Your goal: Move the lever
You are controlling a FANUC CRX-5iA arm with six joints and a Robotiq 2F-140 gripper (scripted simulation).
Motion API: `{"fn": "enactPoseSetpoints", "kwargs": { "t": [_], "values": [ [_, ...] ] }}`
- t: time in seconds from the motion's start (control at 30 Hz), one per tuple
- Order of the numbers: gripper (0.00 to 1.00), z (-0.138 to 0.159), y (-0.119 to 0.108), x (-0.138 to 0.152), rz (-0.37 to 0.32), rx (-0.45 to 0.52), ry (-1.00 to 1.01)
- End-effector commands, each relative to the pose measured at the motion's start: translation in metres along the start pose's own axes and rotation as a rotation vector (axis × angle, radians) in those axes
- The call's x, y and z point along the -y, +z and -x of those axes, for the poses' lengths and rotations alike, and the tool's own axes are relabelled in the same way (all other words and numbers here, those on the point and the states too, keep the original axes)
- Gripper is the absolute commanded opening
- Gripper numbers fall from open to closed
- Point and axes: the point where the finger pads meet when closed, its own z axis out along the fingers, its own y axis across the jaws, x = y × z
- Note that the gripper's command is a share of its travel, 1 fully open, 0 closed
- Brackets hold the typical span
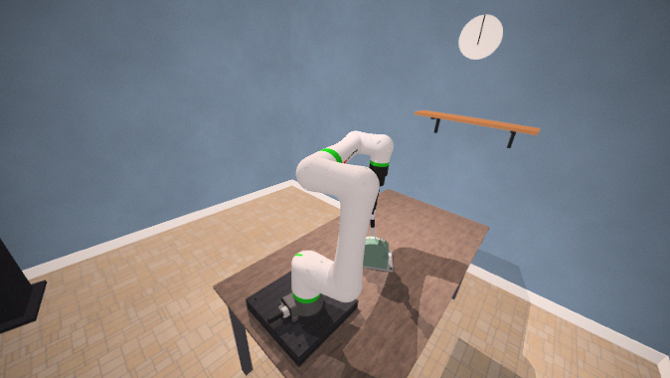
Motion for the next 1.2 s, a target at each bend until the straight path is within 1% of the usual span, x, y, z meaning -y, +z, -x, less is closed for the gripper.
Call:
{"fn": "enactPoseSetpoints", "kwargs": {
  "t": [0.0,0.67,1.0,1.17],
  "values": [
    [0.0,0.0,0.0,0.0,0.0,0.0,0.0],
    [0.0,-0.001,0.0,0.0,0.0,0.0,0.0],
    [0.0,-0.009,-0.001,0.0,0.0,0.0,0.0],
    [0.0,-0.018,-0.002,0.0,0.0,0.0,0.0]
  ]
}}
